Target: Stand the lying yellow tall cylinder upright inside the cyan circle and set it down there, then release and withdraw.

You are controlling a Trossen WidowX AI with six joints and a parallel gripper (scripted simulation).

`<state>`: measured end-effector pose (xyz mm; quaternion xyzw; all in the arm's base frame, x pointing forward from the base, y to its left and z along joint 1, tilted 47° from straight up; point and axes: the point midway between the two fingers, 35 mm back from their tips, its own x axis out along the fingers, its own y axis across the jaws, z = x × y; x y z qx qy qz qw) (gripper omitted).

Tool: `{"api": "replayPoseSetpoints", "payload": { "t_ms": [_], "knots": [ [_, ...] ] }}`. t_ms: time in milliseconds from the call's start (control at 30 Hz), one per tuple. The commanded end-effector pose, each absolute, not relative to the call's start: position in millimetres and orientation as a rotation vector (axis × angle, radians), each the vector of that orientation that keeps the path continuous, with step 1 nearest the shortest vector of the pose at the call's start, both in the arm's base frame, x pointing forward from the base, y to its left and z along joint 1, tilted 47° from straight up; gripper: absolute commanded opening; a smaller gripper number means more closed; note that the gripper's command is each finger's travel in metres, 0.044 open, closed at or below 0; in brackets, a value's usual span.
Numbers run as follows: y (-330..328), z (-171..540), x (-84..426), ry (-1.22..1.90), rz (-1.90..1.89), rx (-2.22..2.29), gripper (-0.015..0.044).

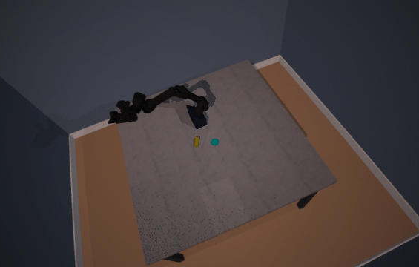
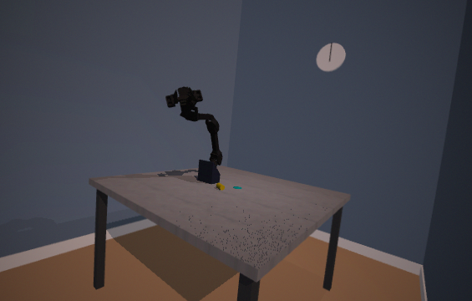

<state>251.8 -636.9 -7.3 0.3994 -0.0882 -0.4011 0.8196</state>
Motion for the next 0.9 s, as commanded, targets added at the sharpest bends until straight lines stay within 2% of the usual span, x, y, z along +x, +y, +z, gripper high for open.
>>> {"api": "replayPoseSetpoints", "payload": {
  "t_ms": [0,233,433,633,867],
  "knots": [
    [-601,-35,281,0.034,-0.837,0.881,0.0309],
    [-512,-78,318,0.44,-0.733,0.916,0.0309],
    [-419,-101,327,0.777,-0.574,0.923,0.0309],
    [-319,-106,316,1.09,-0.357,0.916,0.0309],
    [-206,-87,280,1.411,-0.046,0.905,0.0309]
  ]
}}
